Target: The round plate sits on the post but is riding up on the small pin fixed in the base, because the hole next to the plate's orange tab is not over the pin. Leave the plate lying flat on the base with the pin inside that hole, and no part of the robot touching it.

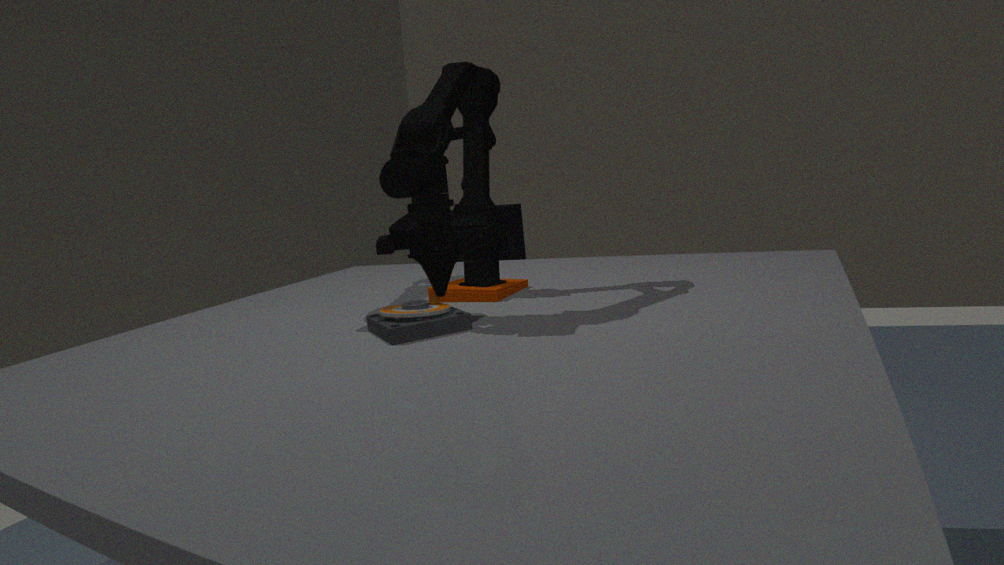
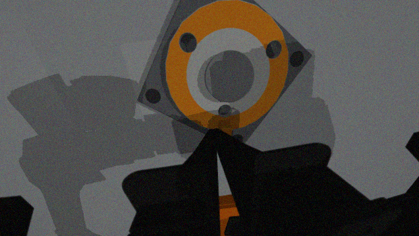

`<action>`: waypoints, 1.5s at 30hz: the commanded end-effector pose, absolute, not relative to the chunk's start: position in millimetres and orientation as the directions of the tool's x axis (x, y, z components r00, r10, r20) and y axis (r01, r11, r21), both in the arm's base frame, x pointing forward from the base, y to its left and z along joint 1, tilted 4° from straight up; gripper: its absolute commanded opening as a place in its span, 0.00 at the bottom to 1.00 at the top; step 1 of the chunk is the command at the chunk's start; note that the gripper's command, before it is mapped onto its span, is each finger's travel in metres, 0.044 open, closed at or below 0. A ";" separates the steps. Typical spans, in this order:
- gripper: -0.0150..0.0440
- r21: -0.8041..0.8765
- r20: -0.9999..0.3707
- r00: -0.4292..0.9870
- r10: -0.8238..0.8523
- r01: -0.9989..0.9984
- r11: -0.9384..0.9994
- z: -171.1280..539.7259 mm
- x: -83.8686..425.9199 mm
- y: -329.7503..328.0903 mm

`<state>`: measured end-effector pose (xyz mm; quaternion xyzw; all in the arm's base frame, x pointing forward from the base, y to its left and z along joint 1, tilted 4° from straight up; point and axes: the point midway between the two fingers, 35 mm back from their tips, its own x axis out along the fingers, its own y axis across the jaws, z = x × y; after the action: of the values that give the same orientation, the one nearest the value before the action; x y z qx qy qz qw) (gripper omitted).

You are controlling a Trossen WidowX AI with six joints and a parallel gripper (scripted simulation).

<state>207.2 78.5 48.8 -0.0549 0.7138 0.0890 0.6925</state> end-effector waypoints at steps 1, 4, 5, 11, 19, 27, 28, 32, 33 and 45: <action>0.25 0.042 -0.998 -0.044 0.034 -0.200 0.979 46.2 203.9 71.8; 0.25 0.042 -0.998 -0.044 0.034 -0.200 0.979 46.1 203.9 69.9; 0.25 0.042 -0.998 -0.044 0.034 -0.200 0.979 46.2 203.8 69.1; 0.25 0.042 -0.998 -0.044 0.034 -0.200 0.979 46.1 204.0 64.7; 0.25 0.041 -0.998 -0.044 0.033 -0.200 0.979 45.8 205.4 58.8; 0.25 0.041 -0.999 -0.044 0.033 -0.200 0.979 45.4 207.5 52.0; 0.25 0.041 -0.999 -0.043 0.032 -0.200 0.979 45.4 207.8 51.1; 0.25 0.040 -0.999 -0.043 0.032 -0.200 0.979 45.4 209.5 47.6; 0.25 0.040 -0.999 -0.043 0.032 -0.200 0.979 45.3 210.0 46.6; 0.25 0.039 -0.999 -0.043 0.031 -0.200 0.979 44.6 219.3 36.6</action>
<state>213.9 41.7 45.2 -0.0567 0.7182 0.0886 0.6879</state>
